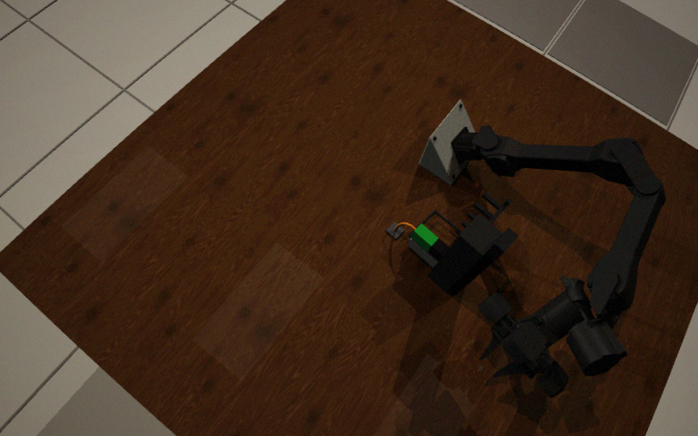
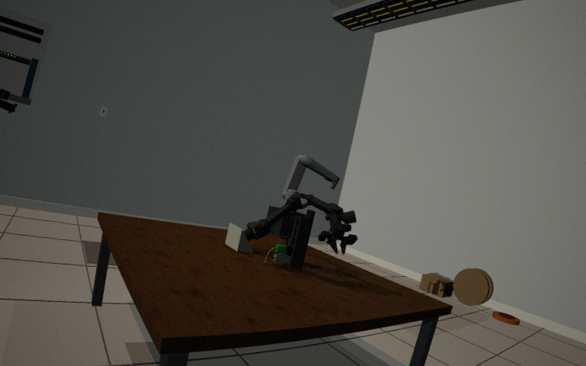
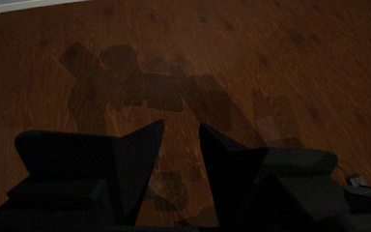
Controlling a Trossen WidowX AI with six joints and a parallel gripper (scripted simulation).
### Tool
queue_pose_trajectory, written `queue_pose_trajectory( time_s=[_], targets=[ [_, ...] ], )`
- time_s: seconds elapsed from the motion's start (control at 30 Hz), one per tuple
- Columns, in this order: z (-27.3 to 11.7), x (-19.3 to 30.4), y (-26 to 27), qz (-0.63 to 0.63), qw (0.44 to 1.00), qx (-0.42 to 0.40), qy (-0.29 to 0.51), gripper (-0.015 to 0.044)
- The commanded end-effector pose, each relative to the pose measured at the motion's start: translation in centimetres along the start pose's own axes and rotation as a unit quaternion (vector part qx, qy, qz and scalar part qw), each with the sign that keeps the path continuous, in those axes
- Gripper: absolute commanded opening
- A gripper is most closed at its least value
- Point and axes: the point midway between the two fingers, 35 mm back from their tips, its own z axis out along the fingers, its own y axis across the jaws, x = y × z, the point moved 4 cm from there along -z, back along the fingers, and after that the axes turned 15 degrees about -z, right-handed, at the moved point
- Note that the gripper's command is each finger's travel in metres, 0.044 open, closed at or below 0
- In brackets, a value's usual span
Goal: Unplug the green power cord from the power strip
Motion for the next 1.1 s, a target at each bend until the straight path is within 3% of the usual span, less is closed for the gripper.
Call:
queue_pose_trajectory(
  time_s=[0.0, 0.5, 0.77, 0.9, 1.07],
  targets=[
    [2.3, -1.3, -3.7, 0.032, 0.999, 0.017, 0.020, 0.0160],
    [3.5, -4.3, -16.7, 0.159, 0.982, 0.078, 0.064, 0.0160],
    [2.2, -1.7, -23.5, 0.289, 0.940, 0.128, 0.125, 0.0160],
    [1.1, 2.2, -27.0, 0.401, 0.882, 0.154, 0.196, 0.0160],
    [-1.2, 7.4, -29.9, 0.549, 0.767, 0.169, 0.285, 0.0160]
  ],
)
